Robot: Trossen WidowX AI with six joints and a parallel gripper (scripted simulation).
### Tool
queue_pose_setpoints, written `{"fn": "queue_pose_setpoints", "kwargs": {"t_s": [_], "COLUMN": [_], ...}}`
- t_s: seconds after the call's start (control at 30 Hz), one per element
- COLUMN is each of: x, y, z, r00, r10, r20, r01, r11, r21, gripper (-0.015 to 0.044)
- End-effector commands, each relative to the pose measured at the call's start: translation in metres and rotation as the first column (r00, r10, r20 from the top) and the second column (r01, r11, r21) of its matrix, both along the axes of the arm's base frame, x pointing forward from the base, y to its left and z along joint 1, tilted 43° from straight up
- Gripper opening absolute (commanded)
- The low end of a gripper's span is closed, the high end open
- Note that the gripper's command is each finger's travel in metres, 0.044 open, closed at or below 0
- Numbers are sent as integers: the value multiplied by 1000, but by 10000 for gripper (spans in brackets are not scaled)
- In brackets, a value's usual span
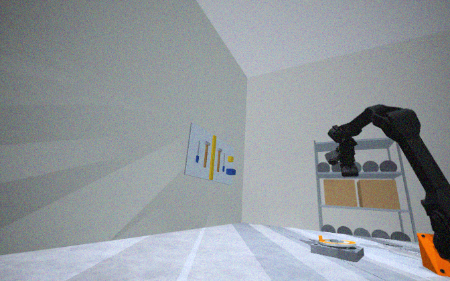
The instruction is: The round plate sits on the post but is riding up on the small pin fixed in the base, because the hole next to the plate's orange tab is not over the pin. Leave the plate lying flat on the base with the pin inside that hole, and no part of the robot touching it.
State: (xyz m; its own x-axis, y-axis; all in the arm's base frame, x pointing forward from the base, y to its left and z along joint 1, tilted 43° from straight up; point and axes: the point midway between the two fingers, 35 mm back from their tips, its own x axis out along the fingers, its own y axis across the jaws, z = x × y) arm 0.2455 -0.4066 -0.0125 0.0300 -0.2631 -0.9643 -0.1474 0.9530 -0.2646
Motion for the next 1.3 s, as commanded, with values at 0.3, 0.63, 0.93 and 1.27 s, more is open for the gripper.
{"fn": "queue_pose_setpoints", "kwargs": {"t_s": [0.3, 0.63, 0.93, 1.27], "x": [88, 81, 80, 77], "y": [236, 381, 384, 409], "z": [15, 49, 38, 10], "r00": [998, 992, 992, 992], "r10": [9, 28, 27, 28], "r20": [62, -120, -120, -120], "r01": [-44, 87, 87, 87], "r11": [811, 534, 534, 533], "r21": [584, 841, 841, 842], "gripper": [0, 0, 0, 0]}}
